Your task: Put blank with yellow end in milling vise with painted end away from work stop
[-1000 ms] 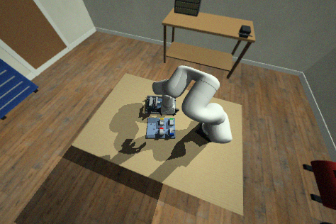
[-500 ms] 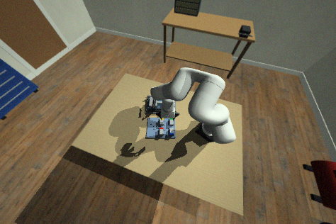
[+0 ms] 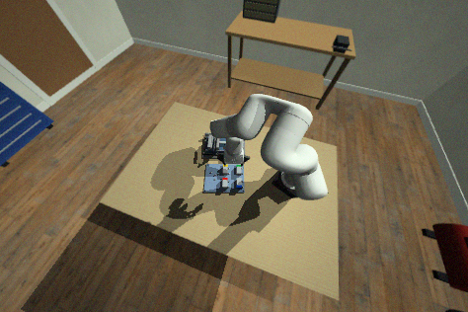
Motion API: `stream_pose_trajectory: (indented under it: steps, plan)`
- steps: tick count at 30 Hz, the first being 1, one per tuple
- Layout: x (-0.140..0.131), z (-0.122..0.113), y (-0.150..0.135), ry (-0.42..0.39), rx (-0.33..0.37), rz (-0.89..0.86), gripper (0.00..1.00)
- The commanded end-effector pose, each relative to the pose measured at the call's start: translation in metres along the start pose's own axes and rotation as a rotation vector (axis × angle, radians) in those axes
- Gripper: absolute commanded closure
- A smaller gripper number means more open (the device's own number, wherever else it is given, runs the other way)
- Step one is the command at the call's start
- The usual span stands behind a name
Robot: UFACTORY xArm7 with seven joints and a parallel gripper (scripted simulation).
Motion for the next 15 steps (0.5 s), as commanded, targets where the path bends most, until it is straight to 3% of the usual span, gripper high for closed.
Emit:
stream_pose_trajectory:
  steps: [1,15]
  plan:
    - [0.0013,-0.0007,-0.0007,0.001,0.003,0.000,0.00]
    - [0.0044,-0.0004,-0.0010,0.001,0.003,0.000,0.00]
Point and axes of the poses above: the point where the finger pads meet when closed, its own z axis out along the fingers, its own y axis across the jaws, x = y × z, the point moved 8 cm from there along -z, back along the fingers, and after that the axes turned 3 degrees about z, right-handed, at the moved point
